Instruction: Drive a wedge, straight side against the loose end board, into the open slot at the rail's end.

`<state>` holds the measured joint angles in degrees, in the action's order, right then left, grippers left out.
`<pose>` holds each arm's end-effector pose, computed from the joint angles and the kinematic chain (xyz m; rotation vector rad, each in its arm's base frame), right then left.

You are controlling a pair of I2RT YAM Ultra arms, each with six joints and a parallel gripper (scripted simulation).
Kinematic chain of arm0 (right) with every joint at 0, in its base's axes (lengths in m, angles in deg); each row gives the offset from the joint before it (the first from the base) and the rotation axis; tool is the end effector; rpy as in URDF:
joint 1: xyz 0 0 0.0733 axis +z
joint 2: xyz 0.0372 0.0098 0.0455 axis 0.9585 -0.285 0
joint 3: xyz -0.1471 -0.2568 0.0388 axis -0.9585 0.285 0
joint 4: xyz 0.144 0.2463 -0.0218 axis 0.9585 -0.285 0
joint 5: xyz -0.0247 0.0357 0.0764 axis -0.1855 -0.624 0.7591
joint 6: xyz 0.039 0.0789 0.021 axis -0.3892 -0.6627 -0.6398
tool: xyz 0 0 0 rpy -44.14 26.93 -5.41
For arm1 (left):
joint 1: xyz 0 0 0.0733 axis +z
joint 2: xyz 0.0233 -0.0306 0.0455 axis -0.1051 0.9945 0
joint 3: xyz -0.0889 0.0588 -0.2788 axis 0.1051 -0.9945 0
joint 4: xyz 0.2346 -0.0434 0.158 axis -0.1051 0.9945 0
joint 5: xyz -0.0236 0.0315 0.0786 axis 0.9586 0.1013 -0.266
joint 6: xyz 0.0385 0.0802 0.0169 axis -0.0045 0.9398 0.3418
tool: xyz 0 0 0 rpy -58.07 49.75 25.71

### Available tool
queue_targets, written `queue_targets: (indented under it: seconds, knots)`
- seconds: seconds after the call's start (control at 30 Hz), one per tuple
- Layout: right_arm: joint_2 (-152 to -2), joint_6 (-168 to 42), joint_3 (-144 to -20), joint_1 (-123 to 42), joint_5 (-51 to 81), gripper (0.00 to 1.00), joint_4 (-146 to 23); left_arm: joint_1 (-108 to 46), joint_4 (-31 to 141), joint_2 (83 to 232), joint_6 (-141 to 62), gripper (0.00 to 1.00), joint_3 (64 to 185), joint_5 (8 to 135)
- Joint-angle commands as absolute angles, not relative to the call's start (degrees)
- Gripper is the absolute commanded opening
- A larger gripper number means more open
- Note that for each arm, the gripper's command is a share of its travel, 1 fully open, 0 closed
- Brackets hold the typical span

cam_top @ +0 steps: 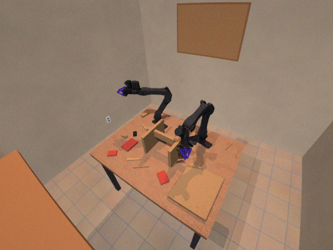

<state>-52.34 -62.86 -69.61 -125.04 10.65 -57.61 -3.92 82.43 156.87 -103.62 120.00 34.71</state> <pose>0.1853 -0.2322 0.4325 0.7002 1.4499 -0.7038 0.3592 0.0601 0.3000 -1.4466 1.6455 0.0959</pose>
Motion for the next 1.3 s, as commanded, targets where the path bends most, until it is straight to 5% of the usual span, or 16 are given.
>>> queue_targets:
  seconds: [0.0,1.17,1.27]
  knots:
    - [-50.7,-63.1,-72.1,-124.9,10.4,0.39,-56.3,-7.5,79.4,154.8,-105.6,0.02,122.4,30.7]
    - [-50.7,-63.1,-72.1,-124.9,10.4,0.39,-56.3,-32.5,66.6,149.3,-114.3,0.02,122.9,16.3]
    - [-50.7,-63.1,-72.1,-124.9,10.4,0.39,-56.3,-36.0,60.3,154.1,-115.9,0.02,116.0,14.7]
